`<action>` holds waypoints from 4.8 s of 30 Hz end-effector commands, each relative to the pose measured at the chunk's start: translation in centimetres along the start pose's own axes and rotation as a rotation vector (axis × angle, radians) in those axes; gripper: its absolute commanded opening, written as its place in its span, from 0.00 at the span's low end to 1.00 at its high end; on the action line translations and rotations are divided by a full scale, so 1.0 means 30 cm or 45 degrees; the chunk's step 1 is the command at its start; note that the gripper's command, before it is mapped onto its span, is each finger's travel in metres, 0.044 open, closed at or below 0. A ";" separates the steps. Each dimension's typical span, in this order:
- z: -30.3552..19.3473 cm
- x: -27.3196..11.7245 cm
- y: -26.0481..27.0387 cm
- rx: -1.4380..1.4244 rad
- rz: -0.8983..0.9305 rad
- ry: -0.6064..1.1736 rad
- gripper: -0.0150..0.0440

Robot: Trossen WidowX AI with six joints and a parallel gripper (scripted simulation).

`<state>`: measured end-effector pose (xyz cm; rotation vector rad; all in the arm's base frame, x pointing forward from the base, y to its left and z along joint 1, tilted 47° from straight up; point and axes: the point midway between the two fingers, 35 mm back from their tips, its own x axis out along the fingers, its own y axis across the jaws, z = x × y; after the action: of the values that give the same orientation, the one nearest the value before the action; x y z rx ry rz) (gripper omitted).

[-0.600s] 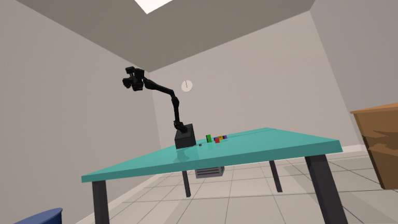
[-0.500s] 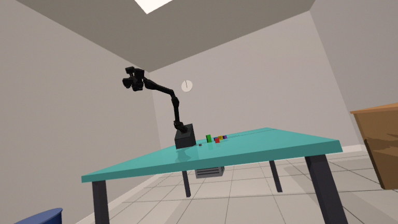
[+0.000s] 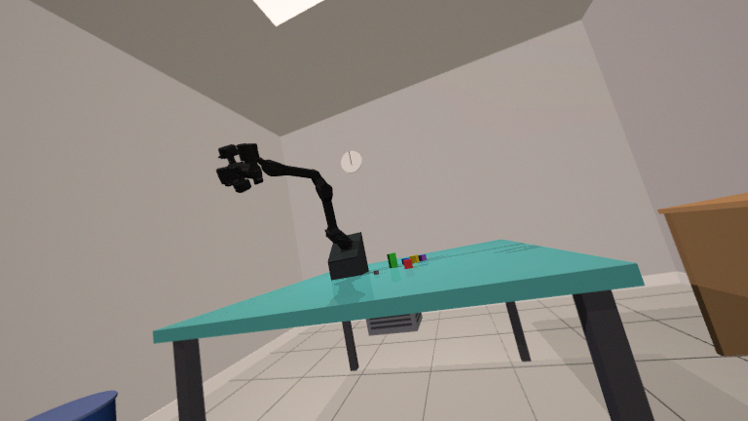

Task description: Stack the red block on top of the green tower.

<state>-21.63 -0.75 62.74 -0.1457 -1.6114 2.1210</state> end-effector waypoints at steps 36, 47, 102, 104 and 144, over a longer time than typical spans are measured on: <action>0.687 -0.794 0.575 0.037 0.699 -1.178 1.00; 0.662 -1.208 0.717 -0.030 0.922 -1.463 1.00; -0.882 -2.123 1.248 -1.116 0.956 -2.521 1.00; -0.930 -2.110 1.261 -1.126 0.931 -2.537 1.00; -0.840 -2.220 1.486 -1.128 0.908 -2.550 1.00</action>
<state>33.24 -15.29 1.19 1.9354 -3.8239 1.2417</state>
